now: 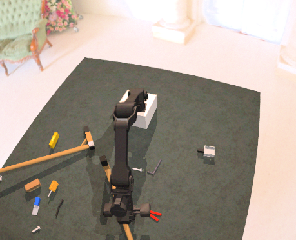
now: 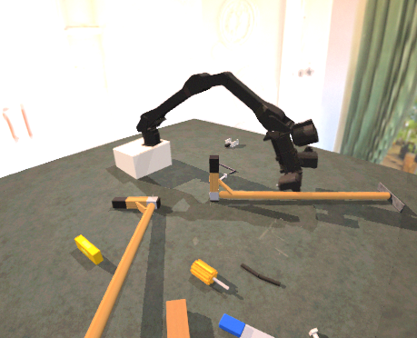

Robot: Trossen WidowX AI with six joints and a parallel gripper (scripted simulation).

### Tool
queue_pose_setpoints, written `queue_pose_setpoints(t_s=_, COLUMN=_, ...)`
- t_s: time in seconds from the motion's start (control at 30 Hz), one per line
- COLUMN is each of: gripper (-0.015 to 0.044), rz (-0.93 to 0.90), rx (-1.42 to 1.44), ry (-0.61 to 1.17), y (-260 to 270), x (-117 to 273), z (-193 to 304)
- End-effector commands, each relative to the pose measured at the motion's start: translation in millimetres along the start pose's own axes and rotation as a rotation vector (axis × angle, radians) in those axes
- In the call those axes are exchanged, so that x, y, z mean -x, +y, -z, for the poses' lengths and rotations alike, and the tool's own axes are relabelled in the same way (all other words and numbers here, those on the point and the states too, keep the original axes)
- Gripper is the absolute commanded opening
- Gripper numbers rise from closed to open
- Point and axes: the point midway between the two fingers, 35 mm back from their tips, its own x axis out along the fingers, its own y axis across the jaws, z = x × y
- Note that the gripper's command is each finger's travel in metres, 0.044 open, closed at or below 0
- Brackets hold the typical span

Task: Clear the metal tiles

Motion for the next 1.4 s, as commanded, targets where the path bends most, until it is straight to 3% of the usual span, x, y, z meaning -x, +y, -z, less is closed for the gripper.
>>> queue_pose_setpoints(t_s=0.0, gripper=0.0000, rz=0.001, rx=-0.001, ry=0.002, y=-8, x=-3, z=-1)
queue_pose_setpoints(t_s=1.37, gripper=0.0000, rz=0.004, rx=0.000, ry=0.000, y=-48, x=-7, z=-10)
